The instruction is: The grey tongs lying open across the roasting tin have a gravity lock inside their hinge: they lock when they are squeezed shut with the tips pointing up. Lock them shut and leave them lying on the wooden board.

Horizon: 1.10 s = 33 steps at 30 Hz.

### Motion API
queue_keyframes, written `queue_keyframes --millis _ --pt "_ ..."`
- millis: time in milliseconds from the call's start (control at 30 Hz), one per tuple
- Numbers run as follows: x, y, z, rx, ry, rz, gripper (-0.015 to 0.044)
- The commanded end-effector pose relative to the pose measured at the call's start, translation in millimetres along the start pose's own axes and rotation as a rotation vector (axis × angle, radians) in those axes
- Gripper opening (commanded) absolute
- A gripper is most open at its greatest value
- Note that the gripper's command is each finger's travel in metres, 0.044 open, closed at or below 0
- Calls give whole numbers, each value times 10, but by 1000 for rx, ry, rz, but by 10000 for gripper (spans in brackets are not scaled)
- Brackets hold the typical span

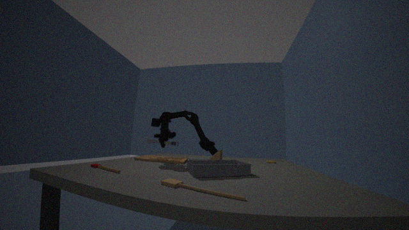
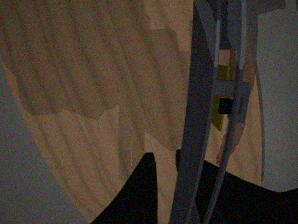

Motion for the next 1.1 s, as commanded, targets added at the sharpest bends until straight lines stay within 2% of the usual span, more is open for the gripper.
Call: queue_keyframes --millis 0,1067 --pt "-65 13 1 6 -1 -3 -150" --pt "-508 37 61 12 3 4 -150"
Point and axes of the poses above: the point midway between the two fingers, 35 mm back from their tips, its own x axis back along the fingers, its own z axis across the jaws, y = z × x, the point moved 7 cm from there along x, back along the fingers, and after that the axes turned 5 degrees about x, right-handed, at the moved point
